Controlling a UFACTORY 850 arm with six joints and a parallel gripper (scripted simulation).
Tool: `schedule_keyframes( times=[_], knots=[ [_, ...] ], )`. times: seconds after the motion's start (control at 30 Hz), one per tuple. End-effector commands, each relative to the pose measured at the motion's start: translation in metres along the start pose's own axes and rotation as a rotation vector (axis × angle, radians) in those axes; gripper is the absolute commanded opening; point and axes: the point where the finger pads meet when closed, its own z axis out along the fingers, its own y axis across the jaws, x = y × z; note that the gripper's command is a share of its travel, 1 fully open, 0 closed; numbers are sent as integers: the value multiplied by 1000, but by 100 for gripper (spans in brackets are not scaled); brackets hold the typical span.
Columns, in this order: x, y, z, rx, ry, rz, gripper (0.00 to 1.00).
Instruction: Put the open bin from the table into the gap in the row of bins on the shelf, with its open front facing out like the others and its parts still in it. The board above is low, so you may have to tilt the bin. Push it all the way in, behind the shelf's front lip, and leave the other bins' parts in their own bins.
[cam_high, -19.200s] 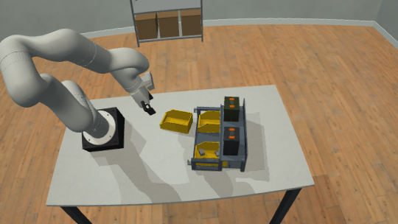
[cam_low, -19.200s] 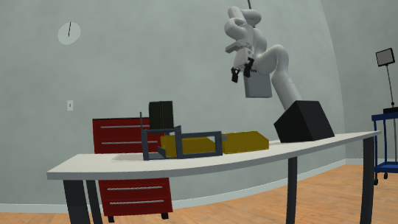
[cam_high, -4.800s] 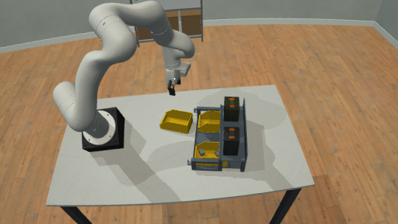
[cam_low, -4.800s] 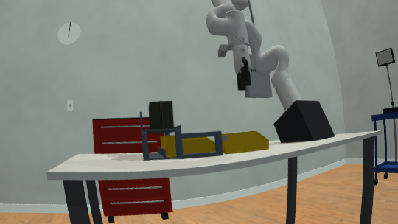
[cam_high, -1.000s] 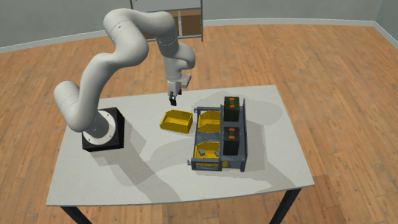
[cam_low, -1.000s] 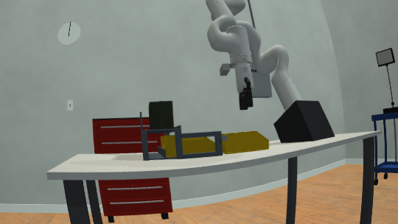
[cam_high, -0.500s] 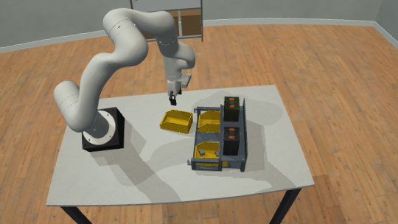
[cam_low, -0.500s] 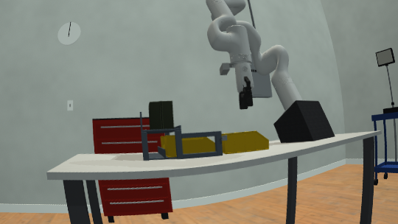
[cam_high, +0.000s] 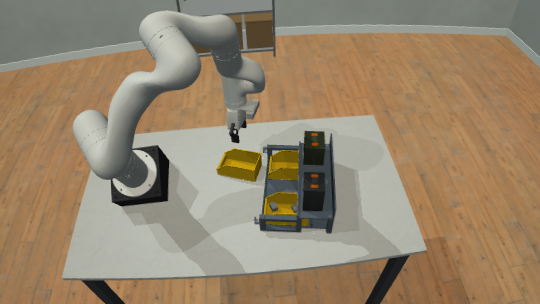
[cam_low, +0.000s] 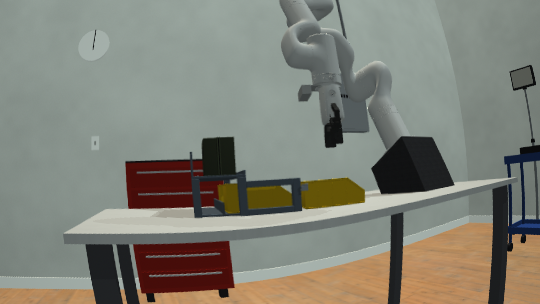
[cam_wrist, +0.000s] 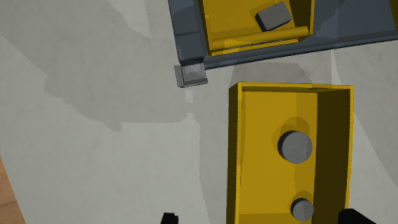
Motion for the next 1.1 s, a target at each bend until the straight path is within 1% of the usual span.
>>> schedule_keyframes(
  times=[0.0,0.43,0.47,1.07],
  knots=[
    [1,-1,-2,2,1,0,100],
    [1,-1,-2,2,1,0,100],
    [1,-1,-2,2,1,0,29],
    [1,-1,-2,2,1,0,29]
  ],
)
